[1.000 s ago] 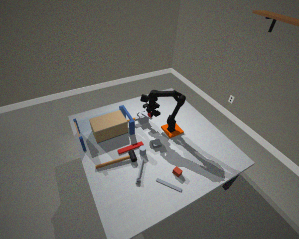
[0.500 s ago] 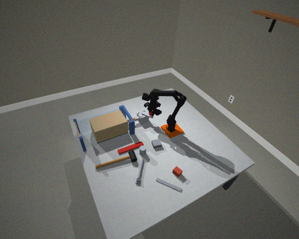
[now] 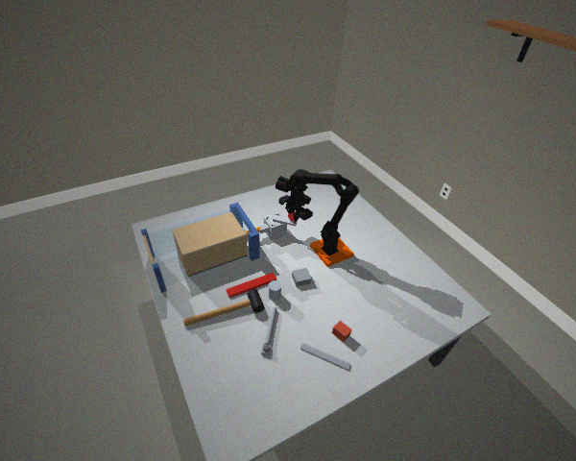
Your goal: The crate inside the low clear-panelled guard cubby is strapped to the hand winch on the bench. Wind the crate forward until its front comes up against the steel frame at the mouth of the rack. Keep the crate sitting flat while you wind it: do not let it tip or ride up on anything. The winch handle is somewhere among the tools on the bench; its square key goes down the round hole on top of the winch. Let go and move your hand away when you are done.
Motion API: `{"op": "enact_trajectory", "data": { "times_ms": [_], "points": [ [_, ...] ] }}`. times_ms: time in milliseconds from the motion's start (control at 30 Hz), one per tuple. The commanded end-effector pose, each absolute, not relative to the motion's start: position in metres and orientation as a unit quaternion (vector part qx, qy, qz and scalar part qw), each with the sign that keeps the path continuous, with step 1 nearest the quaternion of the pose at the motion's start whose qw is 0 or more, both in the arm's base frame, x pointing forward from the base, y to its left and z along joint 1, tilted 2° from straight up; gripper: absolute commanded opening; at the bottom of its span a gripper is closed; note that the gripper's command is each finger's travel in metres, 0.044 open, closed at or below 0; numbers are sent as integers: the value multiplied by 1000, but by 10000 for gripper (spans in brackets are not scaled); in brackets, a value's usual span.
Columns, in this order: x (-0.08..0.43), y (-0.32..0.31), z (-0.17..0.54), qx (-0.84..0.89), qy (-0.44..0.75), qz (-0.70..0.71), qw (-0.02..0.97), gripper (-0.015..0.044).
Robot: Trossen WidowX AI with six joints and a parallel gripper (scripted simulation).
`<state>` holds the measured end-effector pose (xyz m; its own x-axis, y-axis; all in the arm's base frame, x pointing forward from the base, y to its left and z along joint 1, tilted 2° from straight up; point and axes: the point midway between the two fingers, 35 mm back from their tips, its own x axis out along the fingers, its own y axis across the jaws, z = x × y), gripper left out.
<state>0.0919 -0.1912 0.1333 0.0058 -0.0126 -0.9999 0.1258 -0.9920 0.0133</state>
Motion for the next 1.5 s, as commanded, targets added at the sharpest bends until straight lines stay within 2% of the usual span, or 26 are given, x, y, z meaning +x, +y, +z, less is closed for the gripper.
{"op": "enact_trajectory", "data": {
  "times_ms": [0, 1467],
  "points": [
    [81, -201, 133, 698, 28, -714, 47, 0],
    [54, -256, 135, 698, 27, -714, 49, 0]
  ]
}}
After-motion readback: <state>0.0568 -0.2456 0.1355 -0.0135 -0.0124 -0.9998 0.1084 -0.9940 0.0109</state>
